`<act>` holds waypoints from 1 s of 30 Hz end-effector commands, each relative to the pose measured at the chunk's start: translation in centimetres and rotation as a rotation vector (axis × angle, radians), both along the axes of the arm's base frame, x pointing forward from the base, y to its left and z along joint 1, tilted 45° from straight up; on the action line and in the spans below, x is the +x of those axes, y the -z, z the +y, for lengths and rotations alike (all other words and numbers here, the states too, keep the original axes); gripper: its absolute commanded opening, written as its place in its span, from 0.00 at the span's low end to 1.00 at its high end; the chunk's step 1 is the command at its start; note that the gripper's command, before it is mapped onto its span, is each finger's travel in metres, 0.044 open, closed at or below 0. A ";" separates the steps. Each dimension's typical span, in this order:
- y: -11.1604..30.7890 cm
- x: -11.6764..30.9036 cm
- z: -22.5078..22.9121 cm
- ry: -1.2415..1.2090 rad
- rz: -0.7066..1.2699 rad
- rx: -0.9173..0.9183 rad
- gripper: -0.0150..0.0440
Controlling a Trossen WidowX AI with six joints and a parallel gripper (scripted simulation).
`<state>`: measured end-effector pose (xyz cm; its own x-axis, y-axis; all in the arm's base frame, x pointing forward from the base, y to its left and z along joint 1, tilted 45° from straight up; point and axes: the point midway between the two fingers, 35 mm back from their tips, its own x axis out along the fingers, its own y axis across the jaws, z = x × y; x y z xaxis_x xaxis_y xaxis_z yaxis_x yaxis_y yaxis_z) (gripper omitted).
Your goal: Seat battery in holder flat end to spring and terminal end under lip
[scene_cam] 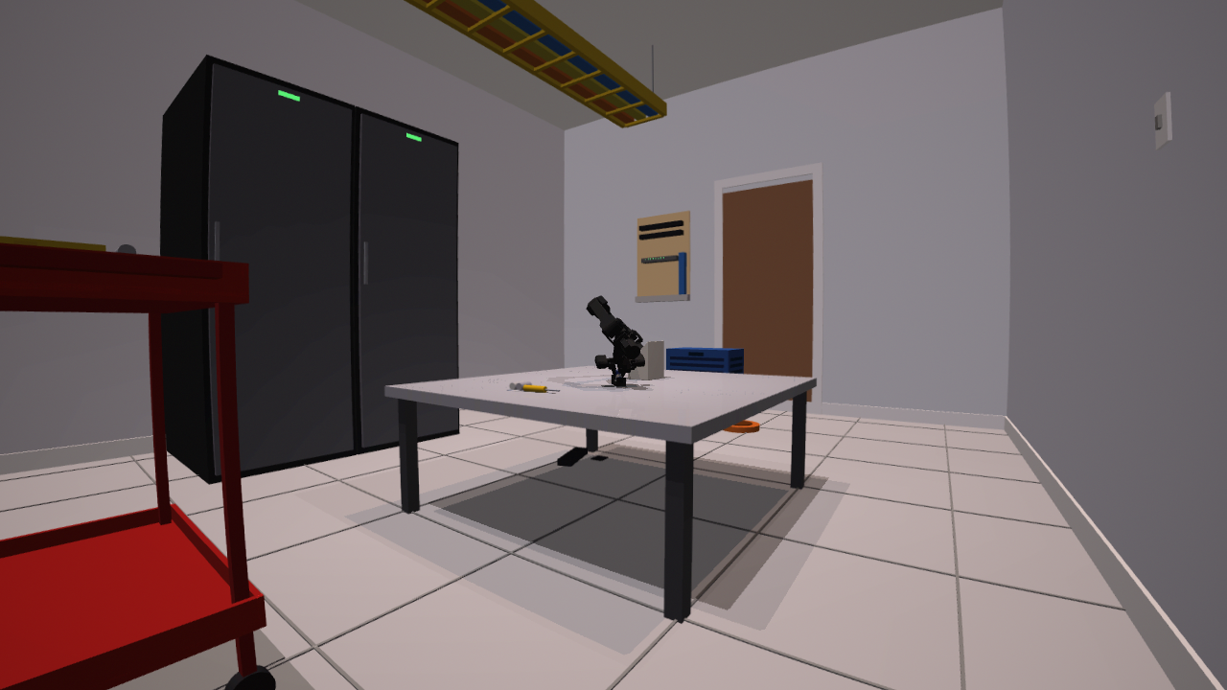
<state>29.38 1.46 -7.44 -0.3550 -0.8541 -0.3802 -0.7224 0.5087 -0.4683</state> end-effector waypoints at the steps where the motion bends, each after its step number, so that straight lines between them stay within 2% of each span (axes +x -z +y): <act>1: 0.5 0.2 0.2 0.005 -0.008 0.001 0.40; 30: 0.7 -0.1 -0.2 -0.033 -0.058 0.107 0.40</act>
<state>29.23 1.19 -7.72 -0.3114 -0.8295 -0.4637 -0.7180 0.5250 -0.4570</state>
